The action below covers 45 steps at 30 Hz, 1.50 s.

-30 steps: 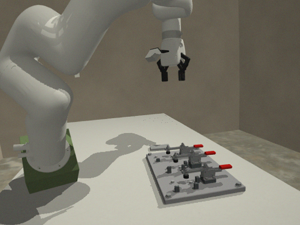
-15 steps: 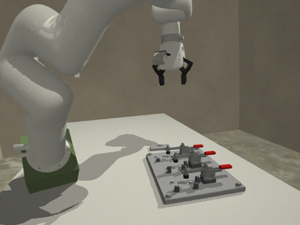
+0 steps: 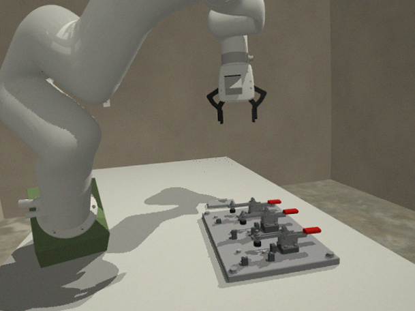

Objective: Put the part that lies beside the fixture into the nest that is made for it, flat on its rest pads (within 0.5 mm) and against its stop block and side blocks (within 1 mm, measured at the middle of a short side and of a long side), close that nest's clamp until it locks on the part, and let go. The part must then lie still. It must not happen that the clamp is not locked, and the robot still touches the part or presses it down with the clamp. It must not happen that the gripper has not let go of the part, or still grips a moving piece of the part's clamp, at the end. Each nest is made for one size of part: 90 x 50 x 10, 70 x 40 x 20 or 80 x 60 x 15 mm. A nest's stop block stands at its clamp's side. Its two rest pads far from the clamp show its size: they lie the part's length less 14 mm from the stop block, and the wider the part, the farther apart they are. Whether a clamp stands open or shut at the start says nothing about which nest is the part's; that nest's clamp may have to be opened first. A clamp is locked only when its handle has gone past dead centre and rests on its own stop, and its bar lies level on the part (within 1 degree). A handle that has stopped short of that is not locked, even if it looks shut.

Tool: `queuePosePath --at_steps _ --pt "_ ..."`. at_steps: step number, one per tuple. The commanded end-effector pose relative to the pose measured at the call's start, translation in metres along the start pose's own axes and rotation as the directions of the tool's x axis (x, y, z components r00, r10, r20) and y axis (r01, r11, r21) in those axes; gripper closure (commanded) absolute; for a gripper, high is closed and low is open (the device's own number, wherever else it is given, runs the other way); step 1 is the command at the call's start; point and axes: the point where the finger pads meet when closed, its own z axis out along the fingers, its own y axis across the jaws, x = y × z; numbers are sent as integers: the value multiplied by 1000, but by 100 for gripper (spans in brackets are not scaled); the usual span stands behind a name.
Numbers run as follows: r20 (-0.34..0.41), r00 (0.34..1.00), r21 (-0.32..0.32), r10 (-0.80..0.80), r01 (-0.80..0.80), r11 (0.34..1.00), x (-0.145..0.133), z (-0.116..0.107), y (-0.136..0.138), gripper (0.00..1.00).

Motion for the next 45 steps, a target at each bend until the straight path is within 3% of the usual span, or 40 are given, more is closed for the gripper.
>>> queuePosePath --at_steps 1,10,13,14,19,28,31,32,45 --pt "10 985 2 -172 172 985 4 5 1 0" --pt "10 919 7 -394 394 919 11 15 5 0" --pt "9 915 7 -404 404 915 11 16 5 0" --pt "9 875 9 -484 484 875 14 19 7 0" --pt "9 828 11 -560 560 829 16 23 8 0" --pt "6 660 15 -751 751 660 24 34 13 0" --pt "6 656 16 -754 754 656 24 34 14 0" --pt "5 591 17 -806 806 591 27 38 15 0" --pt "1 321 21 -947 947 321 37 51 23 0"
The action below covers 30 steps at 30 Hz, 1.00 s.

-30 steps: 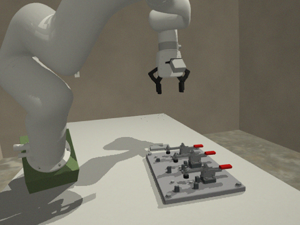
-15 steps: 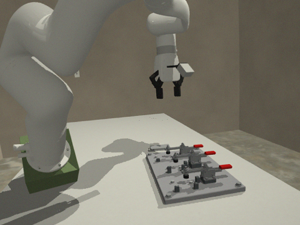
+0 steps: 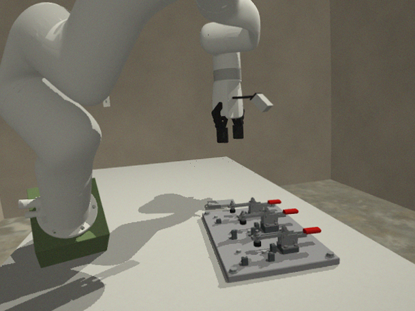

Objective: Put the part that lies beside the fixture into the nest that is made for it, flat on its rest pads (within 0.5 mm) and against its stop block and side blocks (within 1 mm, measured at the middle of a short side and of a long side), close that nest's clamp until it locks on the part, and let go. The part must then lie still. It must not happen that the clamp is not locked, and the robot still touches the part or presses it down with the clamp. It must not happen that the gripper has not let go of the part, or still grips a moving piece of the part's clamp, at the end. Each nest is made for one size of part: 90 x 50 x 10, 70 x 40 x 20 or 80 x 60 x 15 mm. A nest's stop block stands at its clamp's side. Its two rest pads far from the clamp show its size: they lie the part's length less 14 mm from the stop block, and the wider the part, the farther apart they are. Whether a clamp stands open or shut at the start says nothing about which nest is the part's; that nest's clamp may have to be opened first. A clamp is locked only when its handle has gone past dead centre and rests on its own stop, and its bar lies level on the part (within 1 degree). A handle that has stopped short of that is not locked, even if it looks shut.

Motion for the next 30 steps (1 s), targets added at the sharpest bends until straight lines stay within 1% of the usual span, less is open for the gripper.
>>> queuePosePath --at_steps 1,2,4,6,8,16,17,19,22,25,30 --pt "6 992 8 -128 128 992 -1 4 4 0" --pt "6 992 8 -128 128 992 -1 4 4 0" --pt "6 971 10 -240 239 971 -2 8 9 0" --pt "6 966 11 -258 258 966 -2 9 10 0" --pt "6 949 12 -316 316 949 -2 12 12 0" --pt "5 868 16 -497 497 867 -5 20 21 0" --pt "4 848 16 -530 530 848 -5 21 22 0" --pt "4 848 16 -530 530 848 -5 21 22 0" --pt "3 798 18 -603 603 798 -6 25 26 0" --pt "3 766 19 -643 643 766 -7 27 29 0" --pt "2 750 20 -661 661 750 -7 28 30 0"
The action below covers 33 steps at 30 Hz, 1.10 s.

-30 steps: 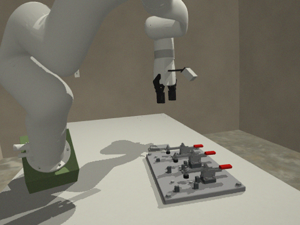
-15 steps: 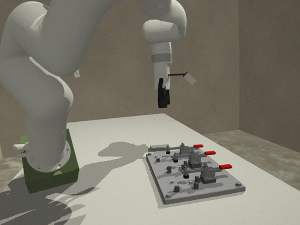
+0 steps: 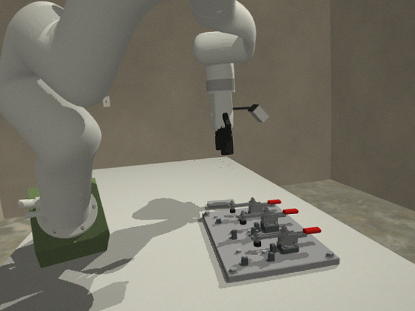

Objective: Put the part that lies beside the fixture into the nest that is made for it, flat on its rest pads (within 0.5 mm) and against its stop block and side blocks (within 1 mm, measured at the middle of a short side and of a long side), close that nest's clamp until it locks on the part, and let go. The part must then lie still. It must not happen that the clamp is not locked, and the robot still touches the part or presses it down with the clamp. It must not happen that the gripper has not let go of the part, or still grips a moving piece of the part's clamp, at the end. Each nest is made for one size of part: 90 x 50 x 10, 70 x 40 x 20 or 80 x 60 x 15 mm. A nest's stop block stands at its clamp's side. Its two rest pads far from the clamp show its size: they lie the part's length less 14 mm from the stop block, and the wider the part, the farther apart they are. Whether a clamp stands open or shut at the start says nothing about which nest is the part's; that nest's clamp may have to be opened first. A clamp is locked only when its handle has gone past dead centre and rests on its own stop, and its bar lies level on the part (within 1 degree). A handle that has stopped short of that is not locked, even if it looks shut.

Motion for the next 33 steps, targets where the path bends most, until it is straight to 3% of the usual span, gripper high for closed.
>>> queuePosePath --at_steps 1,18,19,33 --pt "0 999 7 -42 42 999 -1 0 1 0" --pt "0 999 7 -42 42 999 -1 0 1 0" --pt "0 999 7 -42 42 999 -1 0 1 100" --pt "0 999 7 -42 42 999 -1 0 1 100"
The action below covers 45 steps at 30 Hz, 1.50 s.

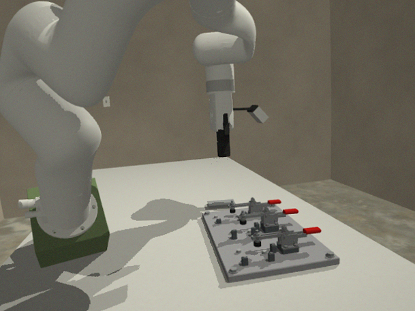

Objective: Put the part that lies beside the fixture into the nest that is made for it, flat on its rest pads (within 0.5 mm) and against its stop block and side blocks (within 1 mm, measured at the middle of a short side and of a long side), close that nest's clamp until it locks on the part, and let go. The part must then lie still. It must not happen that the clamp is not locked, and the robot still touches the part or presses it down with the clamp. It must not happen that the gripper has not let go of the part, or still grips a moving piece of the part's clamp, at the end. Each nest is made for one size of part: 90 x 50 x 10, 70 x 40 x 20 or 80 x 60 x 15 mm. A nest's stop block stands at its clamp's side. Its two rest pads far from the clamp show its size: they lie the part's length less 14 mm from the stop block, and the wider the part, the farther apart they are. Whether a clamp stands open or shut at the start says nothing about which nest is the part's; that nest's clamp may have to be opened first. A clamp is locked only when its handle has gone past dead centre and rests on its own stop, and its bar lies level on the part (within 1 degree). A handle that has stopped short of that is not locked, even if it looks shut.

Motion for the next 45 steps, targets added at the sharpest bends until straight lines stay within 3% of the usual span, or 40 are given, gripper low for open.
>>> queuePosePath --at_steps 1,19,20,45 --pt "-2 1000 3 1 -1 1000 1 -1 -1 100" --pt "-2 1000 3 1 -1 1000 1 -1 -1 100" --pt "-2 1000 3 1 -1 1000 1 -1 -1 0" --pt "-2 1000 3 1 -1 1000 1 -1 -1 0"
